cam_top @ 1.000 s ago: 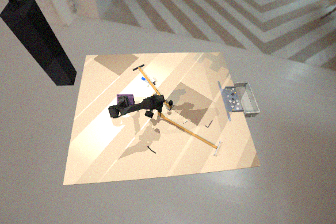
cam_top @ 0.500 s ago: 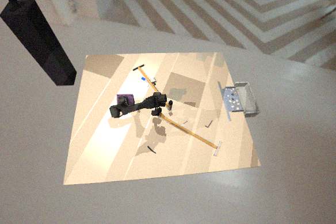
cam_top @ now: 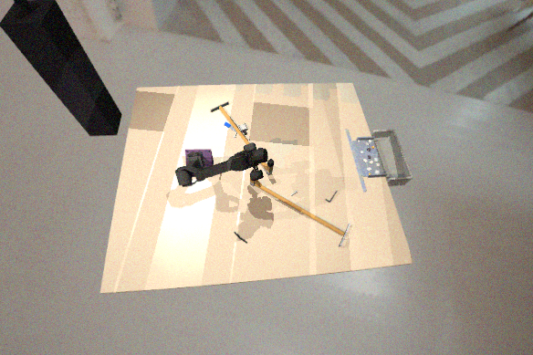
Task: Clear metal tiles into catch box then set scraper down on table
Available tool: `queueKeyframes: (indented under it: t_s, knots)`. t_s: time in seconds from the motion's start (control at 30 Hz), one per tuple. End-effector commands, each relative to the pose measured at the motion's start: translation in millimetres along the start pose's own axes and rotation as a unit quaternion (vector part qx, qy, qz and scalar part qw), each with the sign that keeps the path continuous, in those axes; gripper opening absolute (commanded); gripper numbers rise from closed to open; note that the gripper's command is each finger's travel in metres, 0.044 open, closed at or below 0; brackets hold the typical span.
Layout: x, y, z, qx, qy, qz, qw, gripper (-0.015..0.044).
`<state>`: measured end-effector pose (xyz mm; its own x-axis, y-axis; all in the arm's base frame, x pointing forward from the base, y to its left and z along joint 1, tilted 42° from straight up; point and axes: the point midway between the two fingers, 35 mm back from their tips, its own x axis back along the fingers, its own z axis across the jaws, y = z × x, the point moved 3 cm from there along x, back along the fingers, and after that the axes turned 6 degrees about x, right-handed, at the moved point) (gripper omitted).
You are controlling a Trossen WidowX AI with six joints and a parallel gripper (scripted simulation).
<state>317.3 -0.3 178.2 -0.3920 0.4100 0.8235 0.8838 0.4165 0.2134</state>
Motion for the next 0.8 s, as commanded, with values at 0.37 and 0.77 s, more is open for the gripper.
queueKeyframes:
  t_s: [0.37,0.77]
  knots:
    - [-13,28,8,0.149,0.004,-0.063,0.987,0.0440]
    - [-26,36,7,0.196,-0.002,-0.085,0.977,0.0440]
